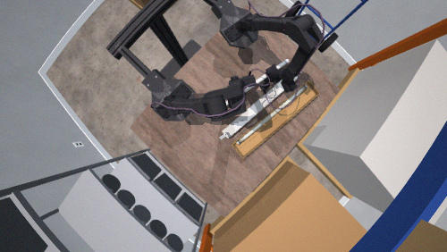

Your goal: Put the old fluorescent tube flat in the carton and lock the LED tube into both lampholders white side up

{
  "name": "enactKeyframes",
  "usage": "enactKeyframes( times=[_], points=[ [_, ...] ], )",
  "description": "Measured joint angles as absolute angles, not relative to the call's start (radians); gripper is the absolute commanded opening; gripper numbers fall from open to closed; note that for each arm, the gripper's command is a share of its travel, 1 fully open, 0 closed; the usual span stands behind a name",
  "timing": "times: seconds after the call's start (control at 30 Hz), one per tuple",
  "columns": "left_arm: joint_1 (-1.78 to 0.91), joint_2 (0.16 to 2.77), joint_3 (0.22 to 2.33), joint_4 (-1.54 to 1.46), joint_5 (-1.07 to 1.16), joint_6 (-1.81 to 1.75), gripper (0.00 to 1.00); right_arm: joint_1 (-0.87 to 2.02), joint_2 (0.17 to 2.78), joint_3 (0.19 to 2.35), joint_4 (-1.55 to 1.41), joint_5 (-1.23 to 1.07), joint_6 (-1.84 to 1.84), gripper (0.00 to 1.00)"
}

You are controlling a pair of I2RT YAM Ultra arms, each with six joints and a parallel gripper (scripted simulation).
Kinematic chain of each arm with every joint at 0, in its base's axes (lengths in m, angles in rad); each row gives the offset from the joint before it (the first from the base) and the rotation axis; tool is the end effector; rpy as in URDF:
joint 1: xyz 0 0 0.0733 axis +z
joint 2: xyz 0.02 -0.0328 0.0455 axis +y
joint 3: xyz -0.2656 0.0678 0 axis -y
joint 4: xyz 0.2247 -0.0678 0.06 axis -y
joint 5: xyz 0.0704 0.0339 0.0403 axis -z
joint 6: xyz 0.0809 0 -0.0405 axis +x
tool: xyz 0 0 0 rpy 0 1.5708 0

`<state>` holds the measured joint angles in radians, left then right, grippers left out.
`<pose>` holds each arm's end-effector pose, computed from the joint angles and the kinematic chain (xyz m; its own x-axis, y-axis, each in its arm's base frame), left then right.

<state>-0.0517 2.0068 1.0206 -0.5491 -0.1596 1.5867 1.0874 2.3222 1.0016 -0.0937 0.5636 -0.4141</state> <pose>0.3116 -0.0022 0.0551 0.0613 0.9853 0.1594 0.9972 -0.0673 0.0330 0.1937 0.2784 -0.0271 -0.1347 -0.9884 0.0696 -0.8345 0.0753 -0.5458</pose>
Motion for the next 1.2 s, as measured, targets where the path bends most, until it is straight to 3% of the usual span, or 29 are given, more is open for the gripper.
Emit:
enactKeyframes(
  times=[1.2],
  points=[
    [-0.078, 1.833, 1.008, -0.717, -0.164, 1.564, 0.11, 1.152, 2.160, 0.998, -0.293, 0.569, -0.335, 0.11]
  ],
)
